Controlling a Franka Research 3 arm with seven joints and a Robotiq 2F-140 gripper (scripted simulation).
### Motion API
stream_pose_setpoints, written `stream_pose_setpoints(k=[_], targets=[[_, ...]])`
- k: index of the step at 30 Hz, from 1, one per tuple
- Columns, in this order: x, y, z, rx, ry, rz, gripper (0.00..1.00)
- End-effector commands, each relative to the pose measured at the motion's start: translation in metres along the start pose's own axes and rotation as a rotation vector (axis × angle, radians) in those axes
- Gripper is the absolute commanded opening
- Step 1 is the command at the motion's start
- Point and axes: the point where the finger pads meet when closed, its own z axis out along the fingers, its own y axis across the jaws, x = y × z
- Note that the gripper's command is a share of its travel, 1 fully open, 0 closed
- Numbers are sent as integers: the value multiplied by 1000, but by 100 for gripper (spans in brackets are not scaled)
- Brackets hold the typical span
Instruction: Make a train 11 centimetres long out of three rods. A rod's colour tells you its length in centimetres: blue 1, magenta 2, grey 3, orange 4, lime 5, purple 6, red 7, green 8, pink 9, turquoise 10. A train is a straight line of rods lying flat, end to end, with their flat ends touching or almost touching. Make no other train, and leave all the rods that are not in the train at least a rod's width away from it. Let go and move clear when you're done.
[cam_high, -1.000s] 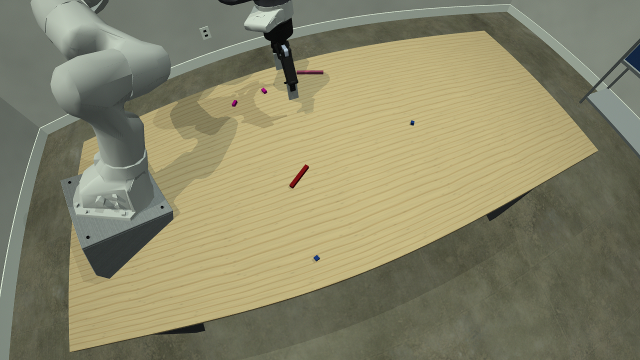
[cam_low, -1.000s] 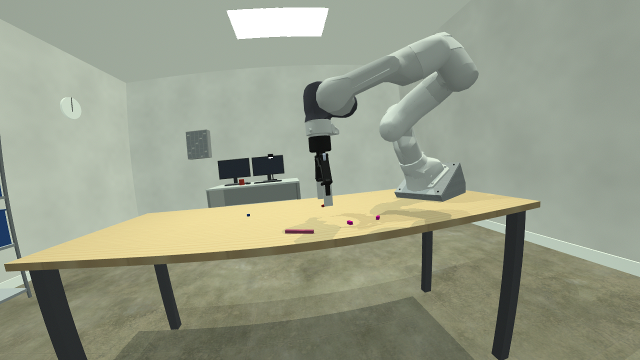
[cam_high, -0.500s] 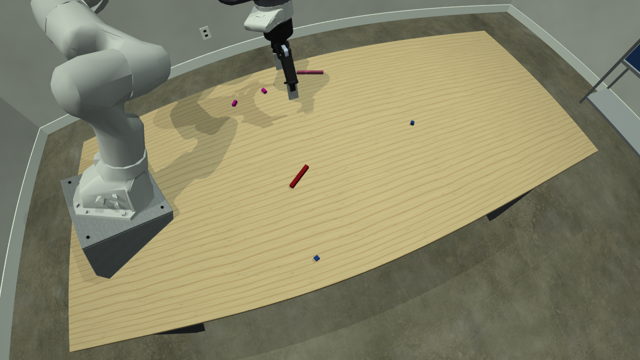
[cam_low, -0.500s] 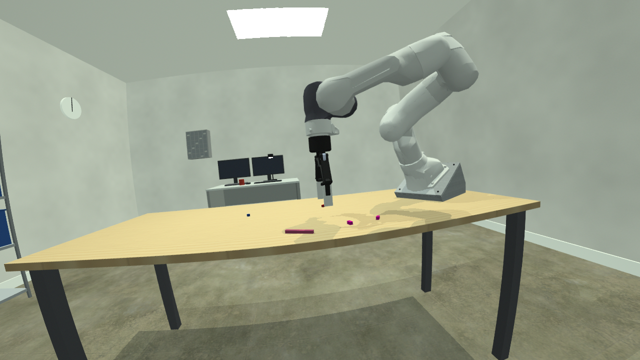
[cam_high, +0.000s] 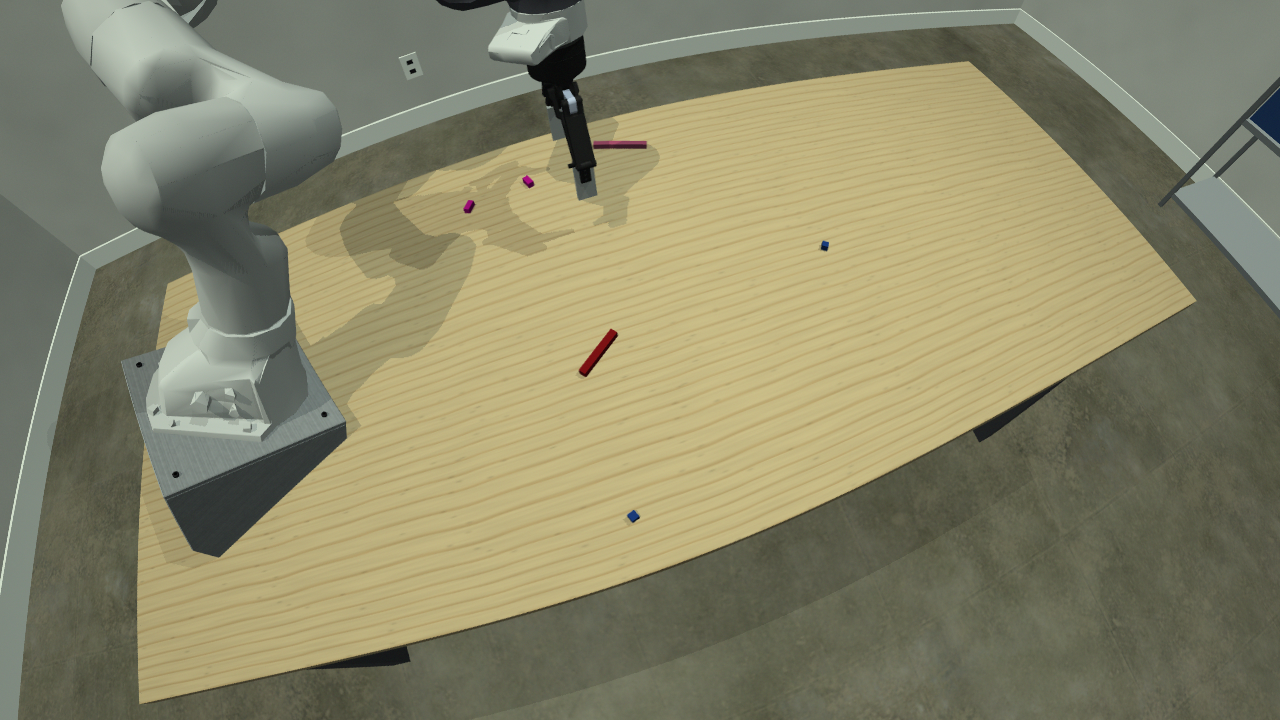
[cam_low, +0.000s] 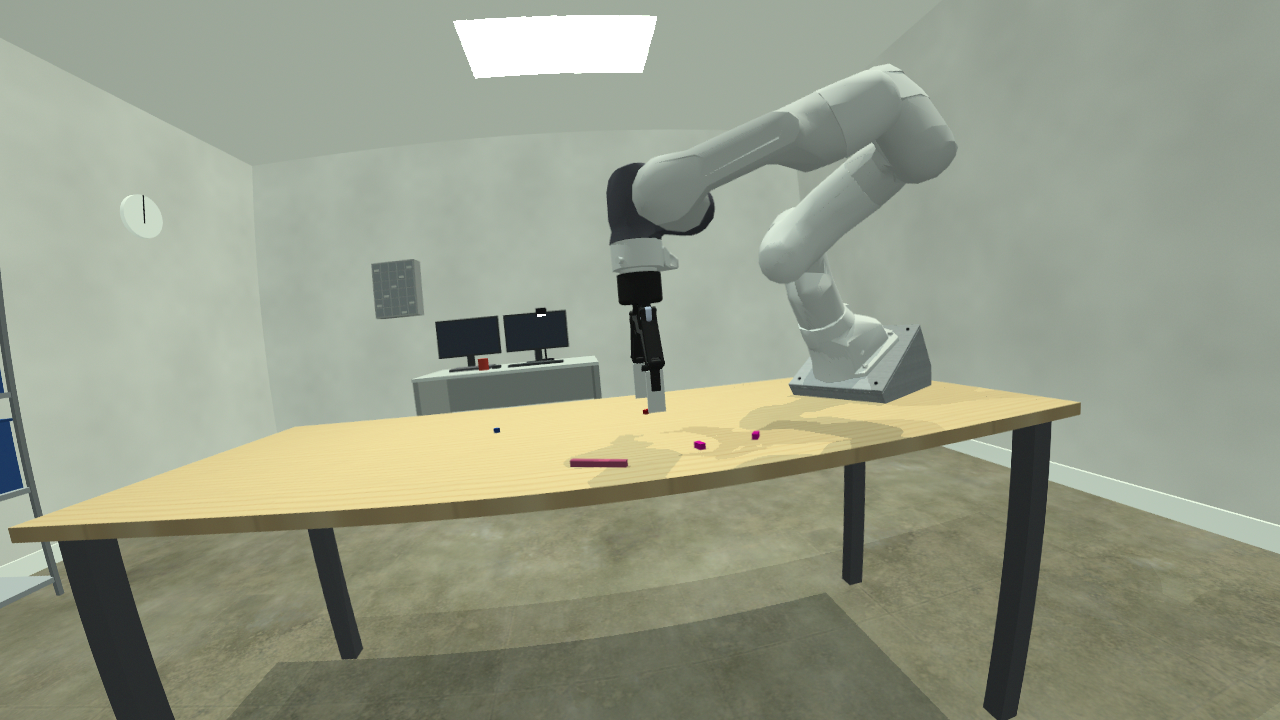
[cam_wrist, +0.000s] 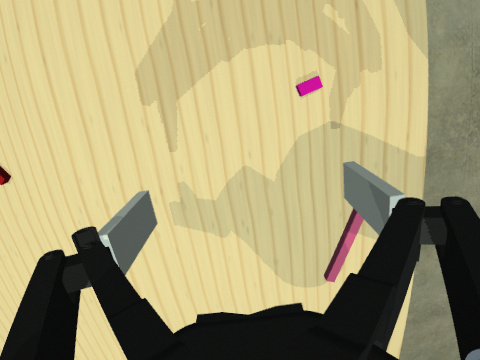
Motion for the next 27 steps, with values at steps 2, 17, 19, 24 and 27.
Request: stream_pose_setpoints(k=[2, 17, 19, 24, 27], targets=[[1, 0, 1, -2, 1, 5, 100], [15, 11, 0, -2, 4, 138, 100], [22, 15, 0, -2, 4, 197, 100], [27, 18, 0, -2, 5, 241, 100], [32, 21, 0, -2, 6, 293, 100]])
